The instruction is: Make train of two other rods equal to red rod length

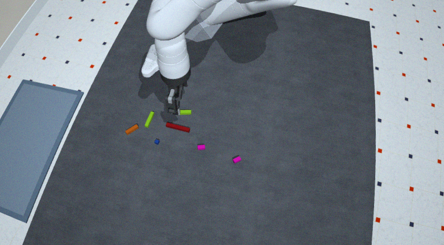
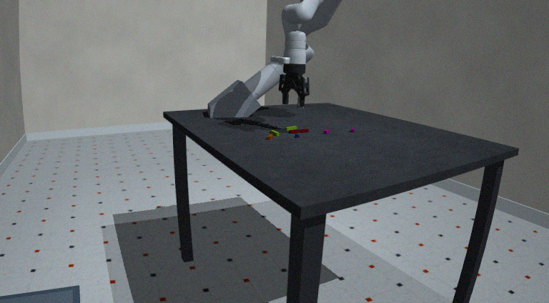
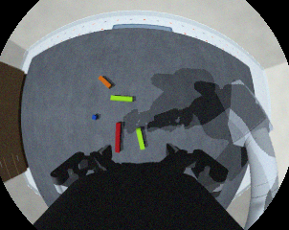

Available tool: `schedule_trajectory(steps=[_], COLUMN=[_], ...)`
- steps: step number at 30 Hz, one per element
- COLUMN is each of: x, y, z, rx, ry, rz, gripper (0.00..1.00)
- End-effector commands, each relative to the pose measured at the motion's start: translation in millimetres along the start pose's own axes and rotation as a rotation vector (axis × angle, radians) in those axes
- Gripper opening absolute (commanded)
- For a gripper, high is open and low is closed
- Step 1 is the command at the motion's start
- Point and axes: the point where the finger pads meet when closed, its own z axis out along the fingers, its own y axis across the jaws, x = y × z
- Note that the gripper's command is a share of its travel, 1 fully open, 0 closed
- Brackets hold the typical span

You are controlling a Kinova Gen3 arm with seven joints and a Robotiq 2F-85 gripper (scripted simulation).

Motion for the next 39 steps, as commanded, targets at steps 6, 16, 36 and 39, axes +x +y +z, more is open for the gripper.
schedule_trajectory(steps=[6, 16, 36, 39], x=[3.2, 3.8, 4.2, 4.2], y=[2.9, 2.5, 2.2, 2.2], z=[-0.8, -1.1, -1.4, -1.4], rx=[0.011, 0.017, 0.020, 0.020], ry=[0.003, 0.004, 0.006, 0.006], rz=[-0.108, -0.164, -0.184, -0.184], gripper=[1.00, 1.00, 0.24, 0.24])
